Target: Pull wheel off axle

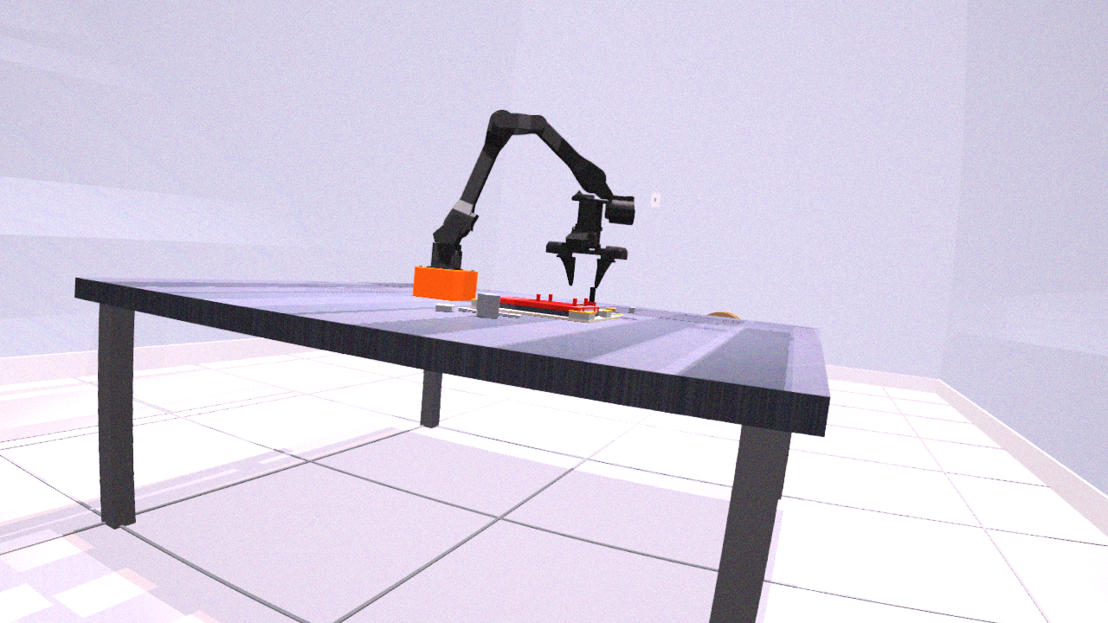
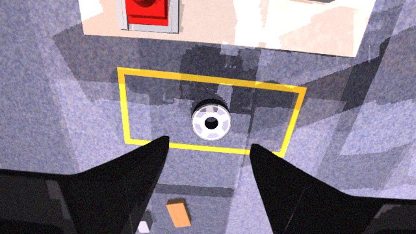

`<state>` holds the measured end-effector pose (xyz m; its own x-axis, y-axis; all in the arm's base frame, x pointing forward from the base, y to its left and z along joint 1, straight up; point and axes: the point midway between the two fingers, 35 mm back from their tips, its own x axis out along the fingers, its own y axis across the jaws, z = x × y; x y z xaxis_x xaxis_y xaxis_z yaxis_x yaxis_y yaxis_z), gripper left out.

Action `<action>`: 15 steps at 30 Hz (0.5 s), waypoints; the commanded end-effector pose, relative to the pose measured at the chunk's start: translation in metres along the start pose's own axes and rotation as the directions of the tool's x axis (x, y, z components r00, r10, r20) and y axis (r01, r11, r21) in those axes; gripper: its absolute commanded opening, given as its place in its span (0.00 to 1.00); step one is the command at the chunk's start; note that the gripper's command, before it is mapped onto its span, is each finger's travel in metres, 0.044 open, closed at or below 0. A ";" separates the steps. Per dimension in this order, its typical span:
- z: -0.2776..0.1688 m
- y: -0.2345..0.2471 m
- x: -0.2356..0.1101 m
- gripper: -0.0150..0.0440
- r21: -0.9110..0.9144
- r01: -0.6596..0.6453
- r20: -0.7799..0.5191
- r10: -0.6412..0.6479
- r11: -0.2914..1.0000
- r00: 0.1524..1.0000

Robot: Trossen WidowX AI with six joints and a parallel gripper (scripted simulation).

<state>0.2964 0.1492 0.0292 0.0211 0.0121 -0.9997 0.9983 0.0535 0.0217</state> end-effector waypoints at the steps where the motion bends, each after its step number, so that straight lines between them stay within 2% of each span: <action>1: 0.000 -0.001 -0.014 0.76 0.003 -0.002 0.001 0.002 1.000 1.000; 2: 0.000 0.000 -0.006 0.81 0.000 -0.007 -0.003 0.007 1.000 1.000; 6: 0.010 -0.021 -0.024 0.99 -0.009 -0.004 -0.003 0.004 1.000 1.000; 15: 0.035 -0.080 -0.058 1.00 0.003 0.004 0.003 -0.004 1.000 1.000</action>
<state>0.2378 0.1193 0.0788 0.0272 0.0151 -0.9995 0.9980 0.0566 0.0280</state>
